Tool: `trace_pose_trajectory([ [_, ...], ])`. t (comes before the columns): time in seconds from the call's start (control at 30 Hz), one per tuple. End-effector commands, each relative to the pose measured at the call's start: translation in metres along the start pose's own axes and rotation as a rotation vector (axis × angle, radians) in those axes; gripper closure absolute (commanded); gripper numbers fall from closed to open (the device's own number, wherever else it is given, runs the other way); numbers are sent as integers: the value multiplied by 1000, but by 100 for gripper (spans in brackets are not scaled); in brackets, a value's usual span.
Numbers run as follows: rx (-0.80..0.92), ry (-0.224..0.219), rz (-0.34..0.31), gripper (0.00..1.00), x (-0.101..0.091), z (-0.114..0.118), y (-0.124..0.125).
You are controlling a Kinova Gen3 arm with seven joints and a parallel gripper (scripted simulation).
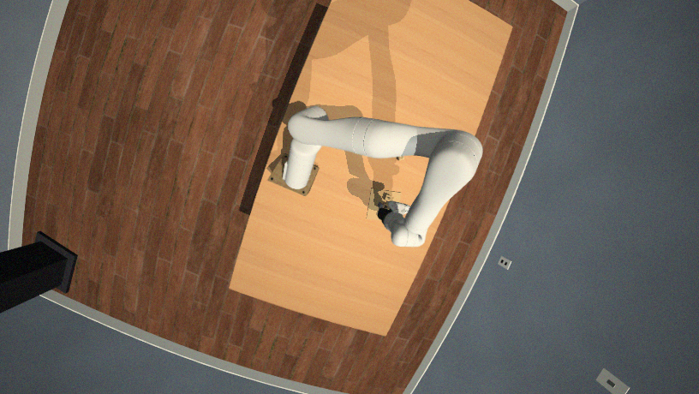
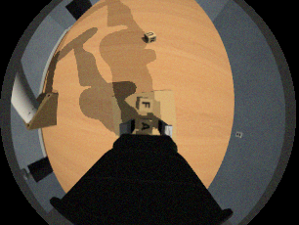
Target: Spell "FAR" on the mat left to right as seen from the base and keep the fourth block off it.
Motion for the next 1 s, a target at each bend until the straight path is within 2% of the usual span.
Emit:
trace_pose_trajectory([
  [0.0, -1, -1, -2, 0, 2, 0, 0],
  [0.3, -1, -1, -2, 0, 2, 0, 0],
  [0.33, -1, -1, -2, 21, 2, 0, 0],
  [0.87, -1, -1, -2, 21, 2, 0, 0],
  [0.9, -1, -1, -2, 51, 2, 0, 0],
  [0.97, -1, -1, -2, 51, 2, 0, 0],
])
Point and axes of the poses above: the point where the finger pads meet when closed, its own x axis out along the fingers, its own z axis across the jaws, y = z × x, the point moved 7 cm from there along -x, back along the fingers, and after that the axes turned 2 degrees about -x, right-handed, at the moved point
